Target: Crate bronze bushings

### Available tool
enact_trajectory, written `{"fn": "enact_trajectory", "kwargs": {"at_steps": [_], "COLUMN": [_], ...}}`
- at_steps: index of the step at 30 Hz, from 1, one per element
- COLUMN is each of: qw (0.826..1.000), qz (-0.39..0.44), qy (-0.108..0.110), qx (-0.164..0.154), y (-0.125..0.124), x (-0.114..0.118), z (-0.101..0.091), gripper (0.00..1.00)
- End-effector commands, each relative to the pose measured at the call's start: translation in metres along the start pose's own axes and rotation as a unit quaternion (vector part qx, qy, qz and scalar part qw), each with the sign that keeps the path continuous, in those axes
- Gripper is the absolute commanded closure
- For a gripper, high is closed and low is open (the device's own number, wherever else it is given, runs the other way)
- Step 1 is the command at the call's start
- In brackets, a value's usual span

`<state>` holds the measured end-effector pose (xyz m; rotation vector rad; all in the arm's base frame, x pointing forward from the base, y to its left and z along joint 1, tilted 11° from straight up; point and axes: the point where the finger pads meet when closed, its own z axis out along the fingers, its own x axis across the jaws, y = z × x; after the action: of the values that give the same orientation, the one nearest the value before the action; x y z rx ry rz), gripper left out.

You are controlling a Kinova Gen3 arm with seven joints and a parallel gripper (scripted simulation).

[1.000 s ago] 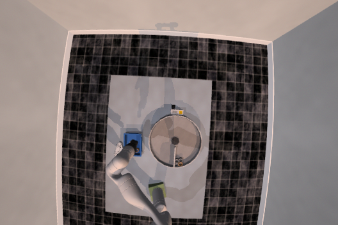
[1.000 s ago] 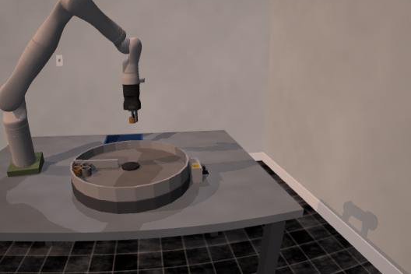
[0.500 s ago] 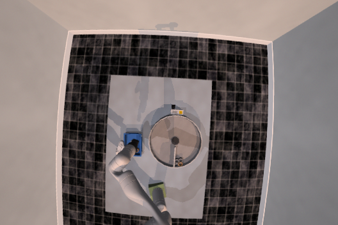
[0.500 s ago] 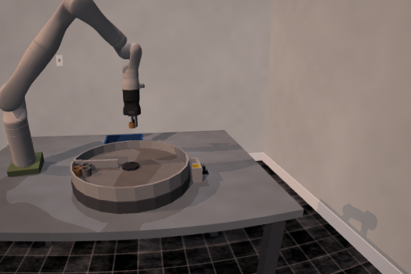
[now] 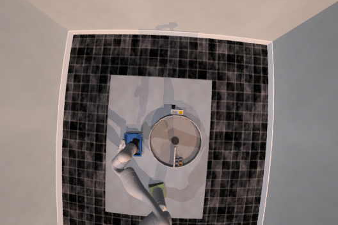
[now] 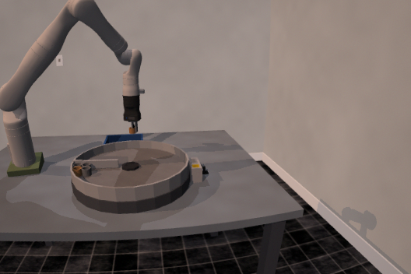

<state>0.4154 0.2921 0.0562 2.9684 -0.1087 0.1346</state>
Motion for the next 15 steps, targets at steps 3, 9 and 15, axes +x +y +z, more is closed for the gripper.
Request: {"fn": "enact_trajectory", "kwargs": {"at_steps": [3,9,15], "qw": [1.0,1.0,1.0], "qz": [0.0,-0.001,-0.001], "qy": [0.001,0.0,0.0], "qx": [0.001,0.001,0.001], "y": [-0.001,-0.001,-0.001], "x": [0.0,0.0,0.0], "z": [0.004,0.026,0.026], "gripper": [1.0,1.0,1.0]}}
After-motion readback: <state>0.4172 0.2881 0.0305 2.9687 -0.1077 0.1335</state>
